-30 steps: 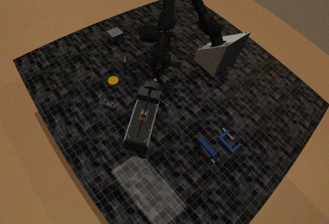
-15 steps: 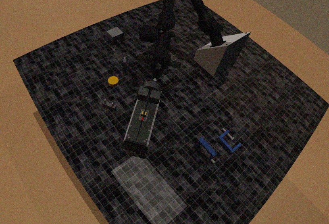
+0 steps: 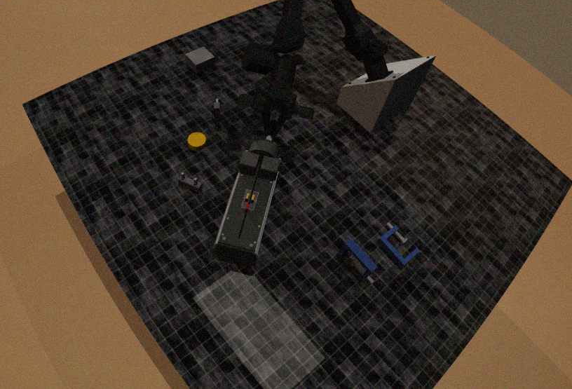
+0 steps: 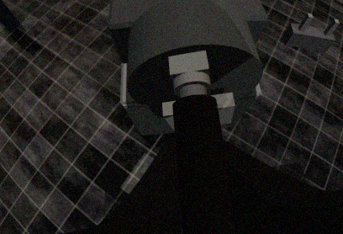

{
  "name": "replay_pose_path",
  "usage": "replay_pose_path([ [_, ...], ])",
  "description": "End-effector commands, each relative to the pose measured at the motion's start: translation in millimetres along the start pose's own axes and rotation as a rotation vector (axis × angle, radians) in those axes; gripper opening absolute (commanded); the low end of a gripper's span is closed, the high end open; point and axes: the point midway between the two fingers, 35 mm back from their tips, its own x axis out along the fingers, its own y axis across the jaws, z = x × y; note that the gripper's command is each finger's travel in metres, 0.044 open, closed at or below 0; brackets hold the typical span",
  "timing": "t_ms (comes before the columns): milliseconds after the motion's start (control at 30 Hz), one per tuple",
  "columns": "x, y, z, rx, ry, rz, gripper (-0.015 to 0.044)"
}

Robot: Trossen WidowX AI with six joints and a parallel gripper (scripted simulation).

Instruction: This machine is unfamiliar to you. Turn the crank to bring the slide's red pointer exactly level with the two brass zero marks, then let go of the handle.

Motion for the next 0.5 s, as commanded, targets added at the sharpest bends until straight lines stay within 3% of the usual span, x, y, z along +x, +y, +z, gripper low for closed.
replay_pose_path([
  [0, -1.5, -9.0, 1.1, 0.003, -0.004, -0.024, 0.0],
  [467, -1.4, -10.3, 0.9, 0.003, -0.004, -0.025, 0.0],
])
